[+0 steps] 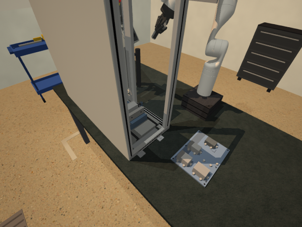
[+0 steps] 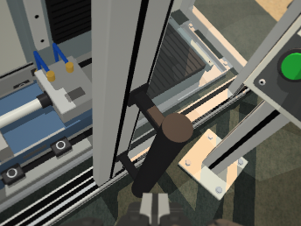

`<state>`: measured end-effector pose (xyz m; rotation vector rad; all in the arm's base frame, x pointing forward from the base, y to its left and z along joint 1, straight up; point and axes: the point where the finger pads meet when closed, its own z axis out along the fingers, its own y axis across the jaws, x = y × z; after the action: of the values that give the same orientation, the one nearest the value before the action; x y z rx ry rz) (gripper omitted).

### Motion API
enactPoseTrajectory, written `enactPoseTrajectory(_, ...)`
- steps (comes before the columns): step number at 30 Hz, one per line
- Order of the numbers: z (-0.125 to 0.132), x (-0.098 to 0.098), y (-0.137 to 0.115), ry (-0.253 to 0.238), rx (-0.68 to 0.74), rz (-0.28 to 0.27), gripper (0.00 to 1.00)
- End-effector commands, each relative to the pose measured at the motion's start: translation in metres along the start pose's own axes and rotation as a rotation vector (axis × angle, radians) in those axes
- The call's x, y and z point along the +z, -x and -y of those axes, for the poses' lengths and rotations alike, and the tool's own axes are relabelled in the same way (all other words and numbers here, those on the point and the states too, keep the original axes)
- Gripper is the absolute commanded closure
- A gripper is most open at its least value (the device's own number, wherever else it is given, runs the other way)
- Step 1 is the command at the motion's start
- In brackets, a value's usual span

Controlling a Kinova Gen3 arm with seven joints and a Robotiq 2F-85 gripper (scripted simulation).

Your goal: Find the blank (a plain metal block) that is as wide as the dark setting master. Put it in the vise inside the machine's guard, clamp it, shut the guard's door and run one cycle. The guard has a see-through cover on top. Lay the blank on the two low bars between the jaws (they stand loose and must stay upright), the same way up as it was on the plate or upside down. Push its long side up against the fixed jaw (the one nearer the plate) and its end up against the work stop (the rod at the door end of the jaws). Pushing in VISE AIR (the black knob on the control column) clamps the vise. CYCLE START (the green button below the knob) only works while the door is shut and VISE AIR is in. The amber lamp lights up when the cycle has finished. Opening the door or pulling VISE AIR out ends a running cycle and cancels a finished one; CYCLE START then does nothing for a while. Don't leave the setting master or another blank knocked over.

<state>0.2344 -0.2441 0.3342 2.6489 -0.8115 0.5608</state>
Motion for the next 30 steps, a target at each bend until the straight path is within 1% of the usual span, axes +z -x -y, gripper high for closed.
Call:
enactPoseTrajectory(1,-0.010,-0.015,-0.013,0.047,0.071,-0.059,0.90)
enactPoseTrajectory(10,-0.010,-0.015,-0.013,0.047,0.071,-0.059,0.90)
enactPoseTrajectory(15,-0.034,-0.045,-0.045,0.140,0.239,-0.183,0.90)
enactPoseTrajectory(27,-0.034,-0.045,-0.045,0.140,0.239,-0.183,0.90)
enactPoseTrajectory(30,-0.048,-0.063,-0.064,0.196,0.340,-0.258,0.90)
